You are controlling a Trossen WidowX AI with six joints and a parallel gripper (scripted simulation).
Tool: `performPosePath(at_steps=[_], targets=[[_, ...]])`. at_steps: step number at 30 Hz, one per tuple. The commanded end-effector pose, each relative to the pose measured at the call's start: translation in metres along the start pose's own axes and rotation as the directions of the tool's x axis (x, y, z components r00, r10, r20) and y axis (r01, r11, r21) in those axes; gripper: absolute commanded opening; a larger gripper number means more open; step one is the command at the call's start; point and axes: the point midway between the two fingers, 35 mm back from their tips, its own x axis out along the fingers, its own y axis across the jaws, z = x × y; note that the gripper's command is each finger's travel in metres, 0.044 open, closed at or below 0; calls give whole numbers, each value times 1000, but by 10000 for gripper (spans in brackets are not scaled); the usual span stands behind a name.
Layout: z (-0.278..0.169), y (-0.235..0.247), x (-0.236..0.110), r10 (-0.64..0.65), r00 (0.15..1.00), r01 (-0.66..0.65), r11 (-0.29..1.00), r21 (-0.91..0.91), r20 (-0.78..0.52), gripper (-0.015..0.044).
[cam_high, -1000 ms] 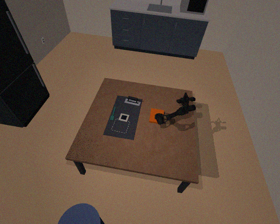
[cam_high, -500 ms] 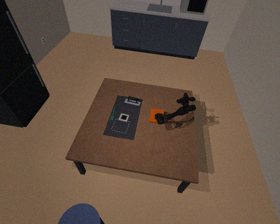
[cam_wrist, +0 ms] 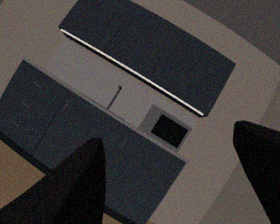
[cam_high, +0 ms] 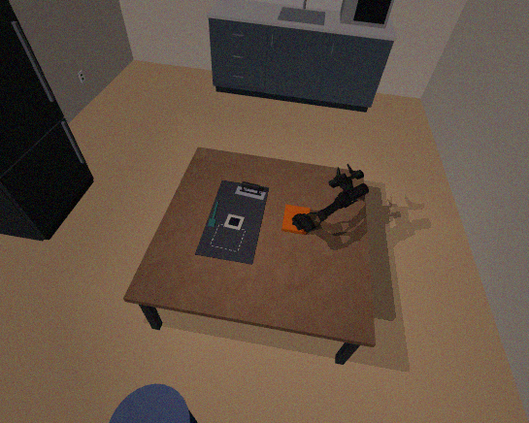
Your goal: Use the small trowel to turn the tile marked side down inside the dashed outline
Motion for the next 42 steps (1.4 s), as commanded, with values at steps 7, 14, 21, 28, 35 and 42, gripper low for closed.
performPosePath(at_steps=[7, 14, 21, 28, 35, 42], targets=[[20, 40, 81, 260, 966, -259, 962, 90, -3, 270], [38, 82, 130, 437, 899, -431, 890, 148, -13, 270], [53, 134, 173, 598, 800, -579, 791, 199, -50, 270], [67, 195, 207, 736, 668, -699, 672, 245, -110, 270], [78, 264, 230, 844, 500, -793, 536, 291, -192, 270], [85, 337, 238, 900, 322, -855, 409, 317, -294, 270]])
